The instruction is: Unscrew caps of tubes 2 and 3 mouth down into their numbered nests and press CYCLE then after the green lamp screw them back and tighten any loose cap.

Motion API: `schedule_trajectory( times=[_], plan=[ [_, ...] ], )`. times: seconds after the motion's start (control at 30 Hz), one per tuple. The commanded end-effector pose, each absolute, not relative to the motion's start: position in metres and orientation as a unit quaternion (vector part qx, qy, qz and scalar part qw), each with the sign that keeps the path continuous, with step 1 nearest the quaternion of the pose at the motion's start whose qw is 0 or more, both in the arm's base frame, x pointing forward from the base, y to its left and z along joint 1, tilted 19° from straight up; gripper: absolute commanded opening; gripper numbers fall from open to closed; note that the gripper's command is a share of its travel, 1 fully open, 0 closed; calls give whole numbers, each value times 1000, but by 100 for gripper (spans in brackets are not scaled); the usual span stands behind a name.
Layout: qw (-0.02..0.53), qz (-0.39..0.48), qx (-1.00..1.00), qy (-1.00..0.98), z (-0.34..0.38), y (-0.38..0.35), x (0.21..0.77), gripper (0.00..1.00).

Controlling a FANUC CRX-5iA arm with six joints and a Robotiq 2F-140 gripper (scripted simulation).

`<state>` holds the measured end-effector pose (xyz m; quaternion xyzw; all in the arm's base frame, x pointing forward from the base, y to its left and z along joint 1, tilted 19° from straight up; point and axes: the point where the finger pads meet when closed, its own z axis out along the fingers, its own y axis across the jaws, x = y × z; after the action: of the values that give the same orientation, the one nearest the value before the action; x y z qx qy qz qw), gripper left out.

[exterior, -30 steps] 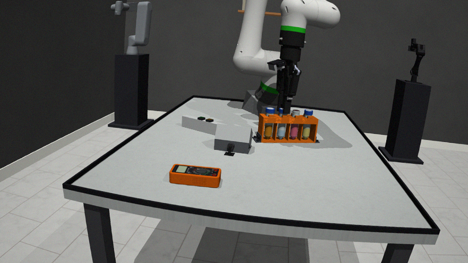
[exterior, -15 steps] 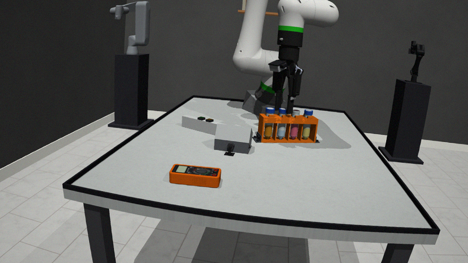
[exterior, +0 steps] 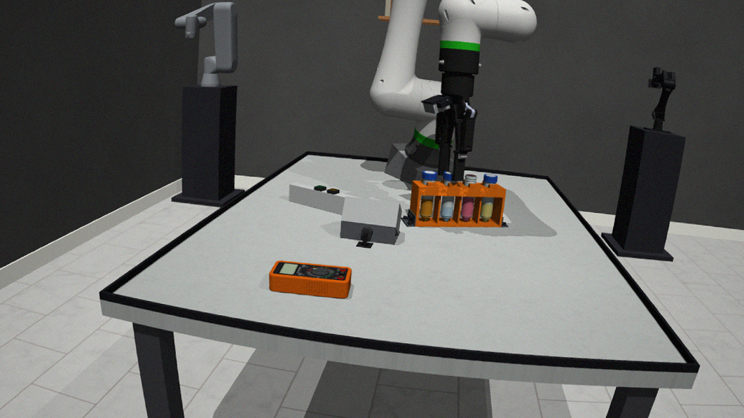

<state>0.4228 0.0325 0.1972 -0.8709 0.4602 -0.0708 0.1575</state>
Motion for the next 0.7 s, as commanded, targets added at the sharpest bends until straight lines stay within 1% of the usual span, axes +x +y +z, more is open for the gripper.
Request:
schedule_trajectory(
  times=[0.0, 0.13, 0.2, 0.37, 0.67],
  plan=[
    [161, -55, -798, 578, 198, 33, 423, 41],
    [164, -46, -768, 617, 198, 33, 423, 41],
    [167, -32, -708, 686, 198, 33, 423, 41],
    [170, -12, -626, 761, 198, 33, 423, 41],
    [170, -10, -615, 770, 198, 33, 423, 41]
  ],
)
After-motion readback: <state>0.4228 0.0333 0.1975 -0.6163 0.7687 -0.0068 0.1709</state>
